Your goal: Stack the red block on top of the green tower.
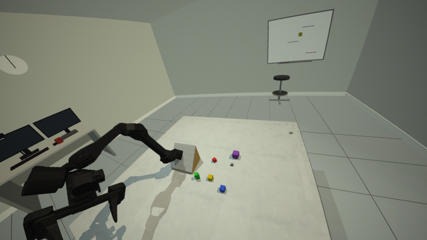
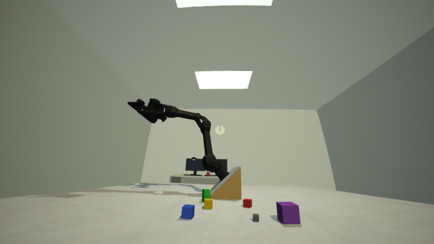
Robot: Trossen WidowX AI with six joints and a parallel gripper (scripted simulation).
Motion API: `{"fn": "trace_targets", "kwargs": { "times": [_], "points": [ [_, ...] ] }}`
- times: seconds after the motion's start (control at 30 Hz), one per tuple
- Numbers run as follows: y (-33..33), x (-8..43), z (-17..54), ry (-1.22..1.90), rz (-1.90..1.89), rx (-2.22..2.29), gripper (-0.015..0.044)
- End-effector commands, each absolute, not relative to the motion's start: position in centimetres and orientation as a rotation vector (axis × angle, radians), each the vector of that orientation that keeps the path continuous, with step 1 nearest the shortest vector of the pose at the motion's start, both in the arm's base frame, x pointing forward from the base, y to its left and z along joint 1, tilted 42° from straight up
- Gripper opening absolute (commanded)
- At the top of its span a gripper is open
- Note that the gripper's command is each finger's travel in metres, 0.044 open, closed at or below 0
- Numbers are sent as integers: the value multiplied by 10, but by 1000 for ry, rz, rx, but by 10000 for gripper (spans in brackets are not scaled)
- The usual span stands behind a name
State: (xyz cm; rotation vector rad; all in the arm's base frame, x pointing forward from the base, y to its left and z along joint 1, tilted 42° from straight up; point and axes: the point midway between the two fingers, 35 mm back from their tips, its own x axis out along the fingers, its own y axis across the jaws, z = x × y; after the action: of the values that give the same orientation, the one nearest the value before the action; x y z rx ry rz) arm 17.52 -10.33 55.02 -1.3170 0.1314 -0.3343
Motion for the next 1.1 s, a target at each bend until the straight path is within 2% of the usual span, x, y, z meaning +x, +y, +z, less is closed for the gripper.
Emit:
{"fn": "trace_targets", "kwargs": {
  "times": [0.0,0.57,0.77,1.07],
  "points": [
    [-124,203,524,155,-268,-1103,440],
    [-132,298,433,308,-82,-641,440],
    [-100,325,389,385,59,-501,440],
    [-78,358,320,592,75,-228,440]
  ]
}}
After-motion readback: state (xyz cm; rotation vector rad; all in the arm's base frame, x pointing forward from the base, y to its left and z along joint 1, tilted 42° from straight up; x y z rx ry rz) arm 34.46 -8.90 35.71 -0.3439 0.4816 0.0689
